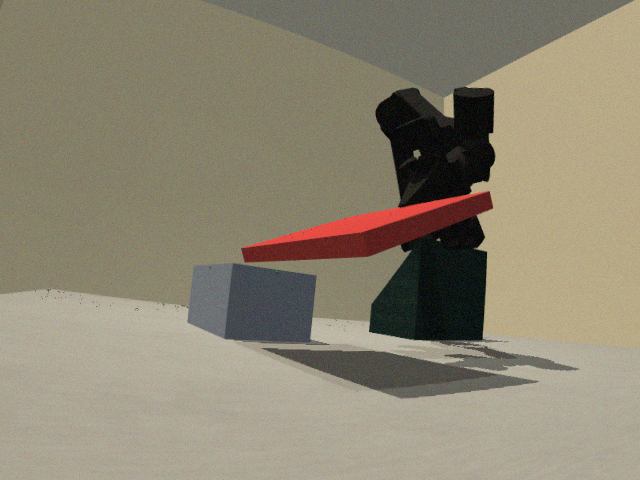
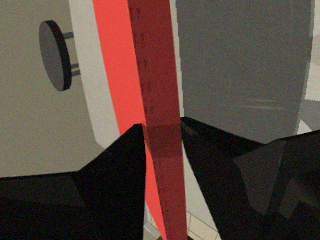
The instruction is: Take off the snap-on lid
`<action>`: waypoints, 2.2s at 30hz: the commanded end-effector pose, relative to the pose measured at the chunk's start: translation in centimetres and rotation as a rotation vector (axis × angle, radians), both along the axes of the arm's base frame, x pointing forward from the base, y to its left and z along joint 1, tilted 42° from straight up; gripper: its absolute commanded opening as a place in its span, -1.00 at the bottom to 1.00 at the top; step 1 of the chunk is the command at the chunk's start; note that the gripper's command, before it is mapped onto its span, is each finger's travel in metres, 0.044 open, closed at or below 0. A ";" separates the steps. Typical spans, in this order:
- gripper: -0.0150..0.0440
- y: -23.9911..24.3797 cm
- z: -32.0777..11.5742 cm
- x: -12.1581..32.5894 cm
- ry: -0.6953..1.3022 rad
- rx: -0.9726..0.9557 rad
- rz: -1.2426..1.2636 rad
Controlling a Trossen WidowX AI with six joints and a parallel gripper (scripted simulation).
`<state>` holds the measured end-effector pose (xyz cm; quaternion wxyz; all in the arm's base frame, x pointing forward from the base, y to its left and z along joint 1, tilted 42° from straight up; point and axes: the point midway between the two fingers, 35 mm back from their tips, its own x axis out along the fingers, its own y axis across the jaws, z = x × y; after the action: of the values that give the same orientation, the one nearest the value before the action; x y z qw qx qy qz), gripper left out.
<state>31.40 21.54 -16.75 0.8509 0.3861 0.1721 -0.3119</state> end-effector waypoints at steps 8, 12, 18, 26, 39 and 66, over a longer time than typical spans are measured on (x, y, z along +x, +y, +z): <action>-0.49 -0.6 -0.7 0.0 0.000 -0.002 0.004; -0.49 -0.8 -0.9 0.0 0.000 -0.003 0.004; -0.49 -1.1 -1.3 0.0 0.000 -0.003 0.004; -0.49 -1.5 -1.8 0.0 0.000 -0.003 0.004; -0.49 -2.2 -2.6 -0.1 0.000 -0.003 0.004; -0.49 -3.7 -4.2 -0.1 0.000 -0.004 0.004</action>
<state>31.27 18.01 -20.76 0.8515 0.3851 0.1711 -0.3120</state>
